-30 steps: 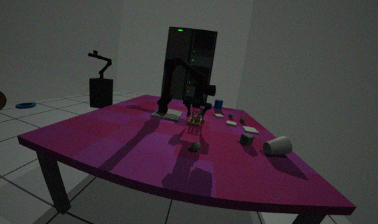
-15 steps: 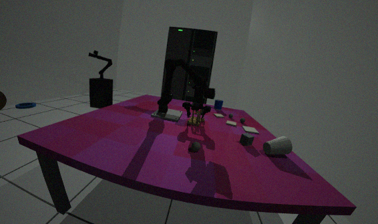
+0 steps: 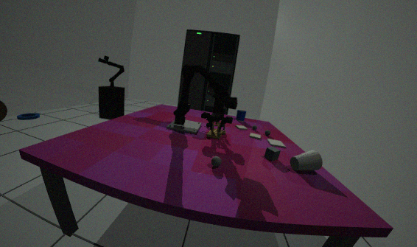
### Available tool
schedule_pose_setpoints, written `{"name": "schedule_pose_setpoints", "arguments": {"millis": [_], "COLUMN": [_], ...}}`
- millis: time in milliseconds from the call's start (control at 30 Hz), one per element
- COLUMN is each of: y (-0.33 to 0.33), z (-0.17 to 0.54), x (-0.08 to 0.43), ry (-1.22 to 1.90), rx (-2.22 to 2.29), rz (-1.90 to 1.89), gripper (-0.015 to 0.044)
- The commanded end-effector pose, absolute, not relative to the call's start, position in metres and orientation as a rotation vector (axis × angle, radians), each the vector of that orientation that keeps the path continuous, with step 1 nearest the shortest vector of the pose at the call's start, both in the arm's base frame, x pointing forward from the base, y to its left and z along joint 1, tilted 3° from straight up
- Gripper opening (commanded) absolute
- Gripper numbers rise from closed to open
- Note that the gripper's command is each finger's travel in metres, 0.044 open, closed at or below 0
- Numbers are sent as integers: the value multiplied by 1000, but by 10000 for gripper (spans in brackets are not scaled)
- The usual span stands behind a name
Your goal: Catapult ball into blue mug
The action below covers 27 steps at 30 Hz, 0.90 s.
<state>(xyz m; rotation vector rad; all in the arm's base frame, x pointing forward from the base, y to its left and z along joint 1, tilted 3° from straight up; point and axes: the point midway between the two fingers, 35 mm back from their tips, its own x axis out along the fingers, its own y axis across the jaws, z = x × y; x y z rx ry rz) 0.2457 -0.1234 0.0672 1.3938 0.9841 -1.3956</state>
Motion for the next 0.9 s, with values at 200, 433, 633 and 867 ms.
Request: {"name": "schedule_pose_setpoints", "arguments": {"millis": [200, 433, 633, 867], "y": [-120, -86, -15, 81], "z": [117, 117, 115, 110], "x": [244, 269, 301, 316], "ry": [984, 1054, 1165, 1274], "rx": [1394, 1313, 1166, 987], "rz": [-1395, -1313, -1166, -992], "gripper": [0, 0, 0, 0]}}
